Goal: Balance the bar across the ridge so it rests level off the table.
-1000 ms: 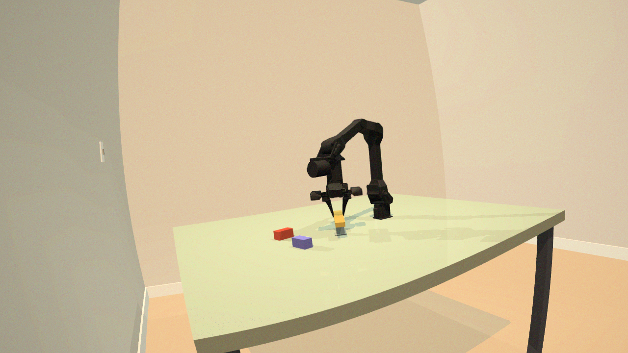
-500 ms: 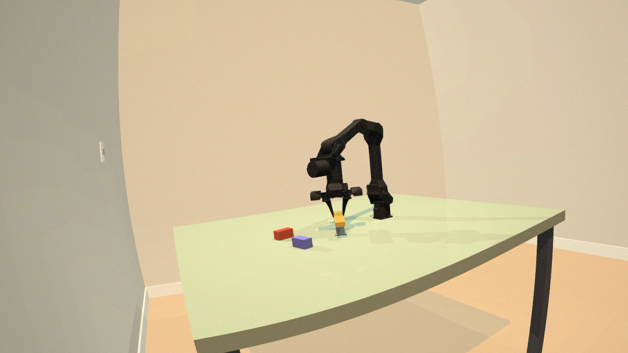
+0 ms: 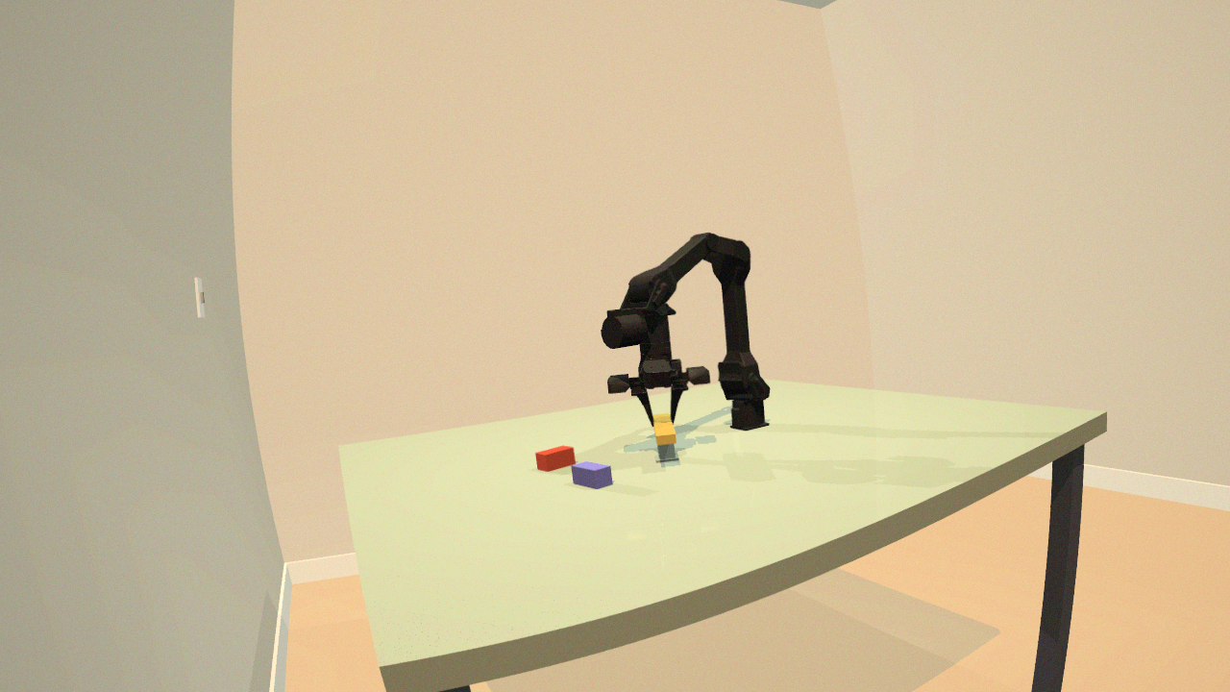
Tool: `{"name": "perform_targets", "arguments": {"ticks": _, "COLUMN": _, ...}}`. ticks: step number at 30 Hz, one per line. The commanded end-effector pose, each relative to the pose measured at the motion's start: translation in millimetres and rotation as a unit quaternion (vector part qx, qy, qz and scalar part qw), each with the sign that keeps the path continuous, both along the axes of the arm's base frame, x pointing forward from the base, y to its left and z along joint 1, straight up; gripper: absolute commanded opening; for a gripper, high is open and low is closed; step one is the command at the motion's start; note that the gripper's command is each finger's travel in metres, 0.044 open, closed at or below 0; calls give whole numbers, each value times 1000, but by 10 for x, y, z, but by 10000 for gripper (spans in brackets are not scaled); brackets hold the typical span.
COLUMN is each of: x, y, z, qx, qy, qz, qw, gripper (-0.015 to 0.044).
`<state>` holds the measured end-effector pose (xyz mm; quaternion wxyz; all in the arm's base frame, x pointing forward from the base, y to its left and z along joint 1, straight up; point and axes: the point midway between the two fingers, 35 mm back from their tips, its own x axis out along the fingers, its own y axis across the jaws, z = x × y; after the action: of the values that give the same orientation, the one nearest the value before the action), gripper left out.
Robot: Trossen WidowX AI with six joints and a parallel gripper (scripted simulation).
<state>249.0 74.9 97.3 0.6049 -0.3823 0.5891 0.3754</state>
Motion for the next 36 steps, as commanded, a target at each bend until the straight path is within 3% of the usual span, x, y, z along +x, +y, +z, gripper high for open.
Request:
{"name": "perform_targets", "arguments": {"ticks": 1, "x": -10, "y": 2, "z": -26, "qx": 1, "qy": 2, "qz": -1, "qw": 1000, "gripper": 0}}
{"name": "perform_targets", "arguments": {"ticks": 36, "x": 0, "y": -1, "z": -2, "qx": 0, "qy": -1, "qz": 0, "qw": 1000, "gripper": 0}}
